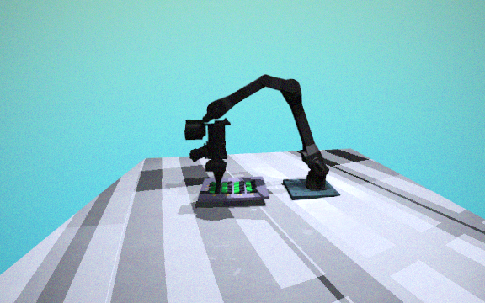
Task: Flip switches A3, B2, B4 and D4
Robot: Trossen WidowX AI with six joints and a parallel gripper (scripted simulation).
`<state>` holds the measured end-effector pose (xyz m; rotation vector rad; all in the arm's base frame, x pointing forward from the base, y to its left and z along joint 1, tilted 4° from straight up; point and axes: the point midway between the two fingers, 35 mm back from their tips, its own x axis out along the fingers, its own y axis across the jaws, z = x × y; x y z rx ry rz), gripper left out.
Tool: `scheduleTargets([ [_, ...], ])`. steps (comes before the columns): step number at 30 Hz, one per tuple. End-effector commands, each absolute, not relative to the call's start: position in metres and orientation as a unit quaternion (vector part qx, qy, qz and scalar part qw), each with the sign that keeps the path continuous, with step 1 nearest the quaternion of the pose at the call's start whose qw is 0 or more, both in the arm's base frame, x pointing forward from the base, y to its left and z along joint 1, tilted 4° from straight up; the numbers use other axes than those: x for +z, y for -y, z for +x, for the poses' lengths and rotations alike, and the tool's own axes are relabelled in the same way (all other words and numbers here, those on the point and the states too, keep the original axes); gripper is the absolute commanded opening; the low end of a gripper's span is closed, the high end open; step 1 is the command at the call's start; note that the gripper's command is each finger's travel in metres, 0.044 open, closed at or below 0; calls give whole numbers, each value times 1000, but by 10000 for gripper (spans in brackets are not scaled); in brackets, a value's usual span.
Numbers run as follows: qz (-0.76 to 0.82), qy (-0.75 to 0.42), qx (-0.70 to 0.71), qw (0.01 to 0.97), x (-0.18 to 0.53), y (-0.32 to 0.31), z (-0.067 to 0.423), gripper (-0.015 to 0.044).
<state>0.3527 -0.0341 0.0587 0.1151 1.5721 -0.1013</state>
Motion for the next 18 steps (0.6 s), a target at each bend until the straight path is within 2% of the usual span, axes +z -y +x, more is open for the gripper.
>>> scheduleTargets([
  [1, 48, -707, -47, 704, 58, 35, 353, 0],
  [18, 48, -707, -47, 704, 55, 35, 352, 0],
])
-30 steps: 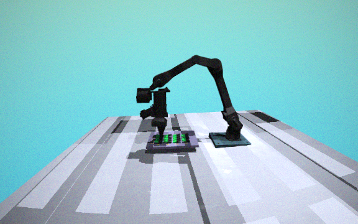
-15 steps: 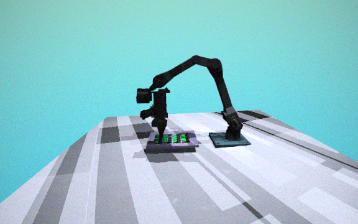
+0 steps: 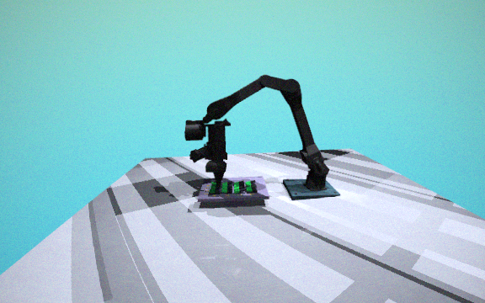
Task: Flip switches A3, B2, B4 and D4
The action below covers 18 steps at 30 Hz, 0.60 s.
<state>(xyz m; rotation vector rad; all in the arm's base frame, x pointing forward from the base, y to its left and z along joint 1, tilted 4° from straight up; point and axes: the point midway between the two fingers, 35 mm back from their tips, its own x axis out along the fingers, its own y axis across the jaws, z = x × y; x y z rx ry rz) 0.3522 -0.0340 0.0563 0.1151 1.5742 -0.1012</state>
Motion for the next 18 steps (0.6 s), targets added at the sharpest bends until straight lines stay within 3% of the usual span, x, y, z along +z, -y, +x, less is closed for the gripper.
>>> scheduleTargets([
  [1, 48, -707, -47, 704, 55, 35, 352, 0],
  [14, 48, -707, -47, 704, 53, 35, 352, 0],
  [18, 50, -712, -46, 699, 86, 35, 356, 0],
])
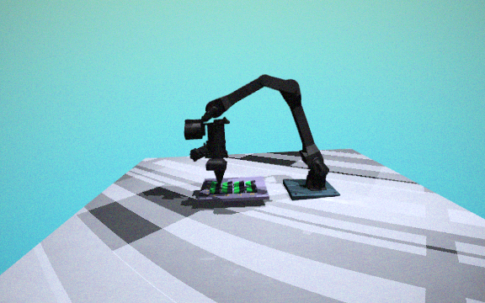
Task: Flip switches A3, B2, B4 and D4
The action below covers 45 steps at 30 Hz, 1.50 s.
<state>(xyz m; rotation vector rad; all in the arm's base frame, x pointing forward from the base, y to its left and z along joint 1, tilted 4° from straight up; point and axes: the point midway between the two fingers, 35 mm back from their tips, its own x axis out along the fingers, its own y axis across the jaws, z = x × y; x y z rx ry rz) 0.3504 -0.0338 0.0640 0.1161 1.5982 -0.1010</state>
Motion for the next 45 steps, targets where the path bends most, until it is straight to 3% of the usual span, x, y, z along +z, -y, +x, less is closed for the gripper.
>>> scheduleTargets([
  [1, 50, -714, -46, 697, 99, 35, 356, 0],
  [16, 50, -717, -45, 694, 119, 6, 338, 0],
  [21, 50, -726, -45, 685, 84, 6, 338, 0],
  [45, 50, -726, -45, 685, 60, 6, 337, 0],
])
